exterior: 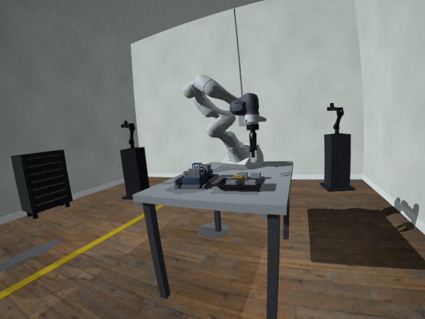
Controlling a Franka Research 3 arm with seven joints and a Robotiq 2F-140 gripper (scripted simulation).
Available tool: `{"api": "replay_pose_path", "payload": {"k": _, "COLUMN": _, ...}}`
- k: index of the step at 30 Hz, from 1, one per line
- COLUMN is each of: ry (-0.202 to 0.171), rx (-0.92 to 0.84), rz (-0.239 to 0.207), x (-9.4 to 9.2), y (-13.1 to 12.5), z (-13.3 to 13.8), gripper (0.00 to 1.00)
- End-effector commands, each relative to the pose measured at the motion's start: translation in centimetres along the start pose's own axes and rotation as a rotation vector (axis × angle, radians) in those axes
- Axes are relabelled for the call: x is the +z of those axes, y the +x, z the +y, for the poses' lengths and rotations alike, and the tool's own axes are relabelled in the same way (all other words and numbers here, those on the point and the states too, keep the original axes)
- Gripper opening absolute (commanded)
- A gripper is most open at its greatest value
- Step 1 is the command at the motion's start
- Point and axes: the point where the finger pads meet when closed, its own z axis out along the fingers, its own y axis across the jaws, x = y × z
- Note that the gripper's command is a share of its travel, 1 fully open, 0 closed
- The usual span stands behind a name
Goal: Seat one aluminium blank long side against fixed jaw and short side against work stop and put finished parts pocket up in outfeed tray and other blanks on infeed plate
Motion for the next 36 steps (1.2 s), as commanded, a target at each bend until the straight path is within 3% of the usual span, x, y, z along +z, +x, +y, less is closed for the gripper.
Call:
{"api": "replay_pose_path", "payload": {"k": 1, "ry": -0.013, "rx": 0.017, "rz": 0.021, "x": 1.3, "y": 0.7, "z": 0.4, "gripper": 0.40}}
{"api": "replay_pose_path", "payload": {"k": 11, "ry": -0.013, "rx": 0.017, "rz": 0.021, "x": 4.5, "y": 0.8, "z": 0.5, "gripper": 0.40}}
{"api": "replay_pose_path", "payload": {"k": 23, "ry": -0.013, "rx": 0.017, "rz": 0.021, "x": 5.9, "y": 0.8, "z": 0.5, "gripper": 0.40}}
{"api": "replay_pose_path", "payload": {"k": 36, "ry": -0.013, "rx": 0.017, "rz": 0.021, "x": 6.1, "y": 0.8, "z": 0.5, "gripper": 0.40}}
